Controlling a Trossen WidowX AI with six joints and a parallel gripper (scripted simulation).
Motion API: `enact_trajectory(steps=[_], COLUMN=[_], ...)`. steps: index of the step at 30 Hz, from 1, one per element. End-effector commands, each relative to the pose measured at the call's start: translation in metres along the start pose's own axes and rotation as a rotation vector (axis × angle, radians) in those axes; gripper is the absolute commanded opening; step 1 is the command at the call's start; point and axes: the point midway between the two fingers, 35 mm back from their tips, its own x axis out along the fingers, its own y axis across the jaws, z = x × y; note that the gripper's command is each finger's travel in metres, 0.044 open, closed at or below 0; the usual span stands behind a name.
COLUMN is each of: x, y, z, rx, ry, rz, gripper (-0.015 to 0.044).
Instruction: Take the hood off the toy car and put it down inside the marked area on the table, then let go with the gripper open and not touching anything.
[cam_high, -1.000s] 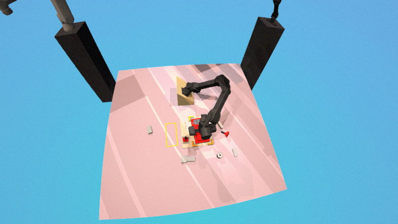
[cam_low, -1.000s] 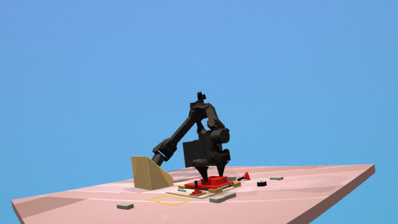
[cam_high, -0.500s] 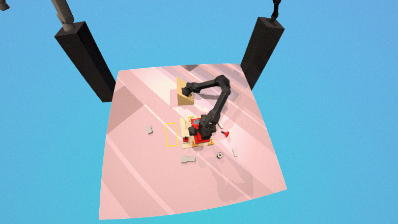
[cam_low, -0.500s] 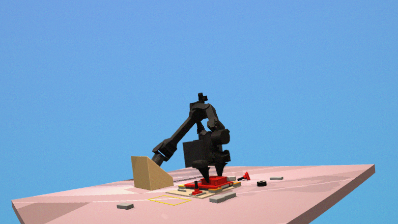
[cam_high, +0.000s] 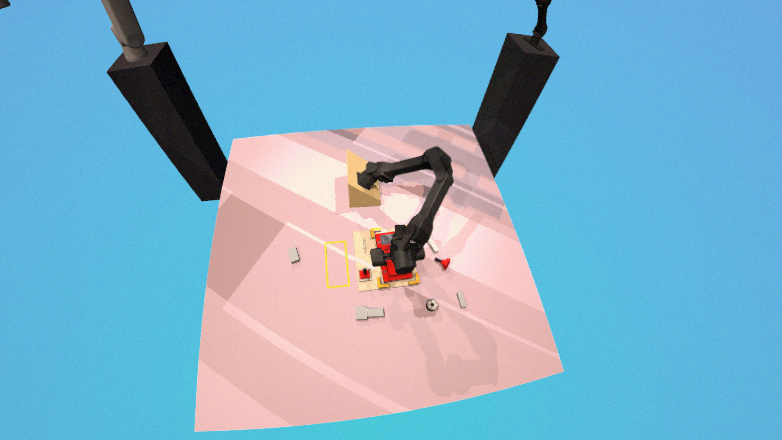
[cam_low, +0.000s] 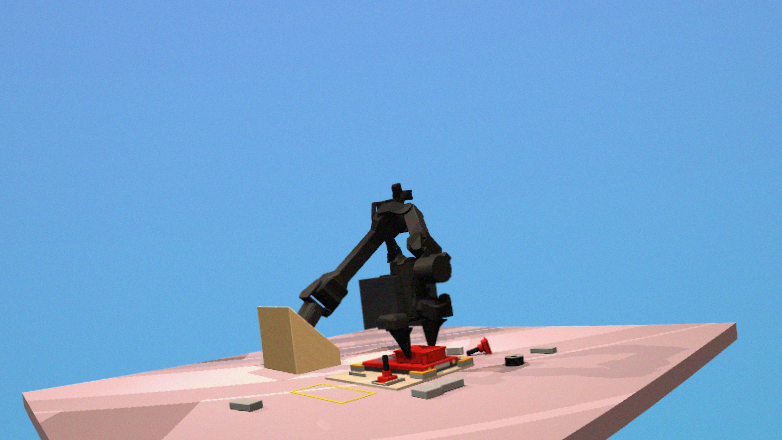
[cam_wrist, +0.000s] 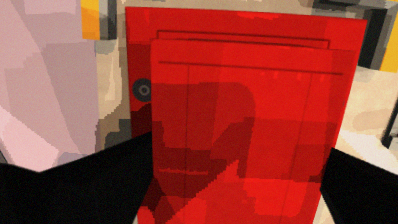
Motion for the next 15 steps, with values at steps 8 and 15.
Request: enact_trajectory(steps=[8,15], x=[-0.0078,-0.0124], y=[-0.0005,-0.0006], z=[0.0007,0.0008], rx=[-0.003,-0.003], ry=[-0.001,-0.001], rz=[-0.003,-0.002], gripper=[0.0000,0.0000])
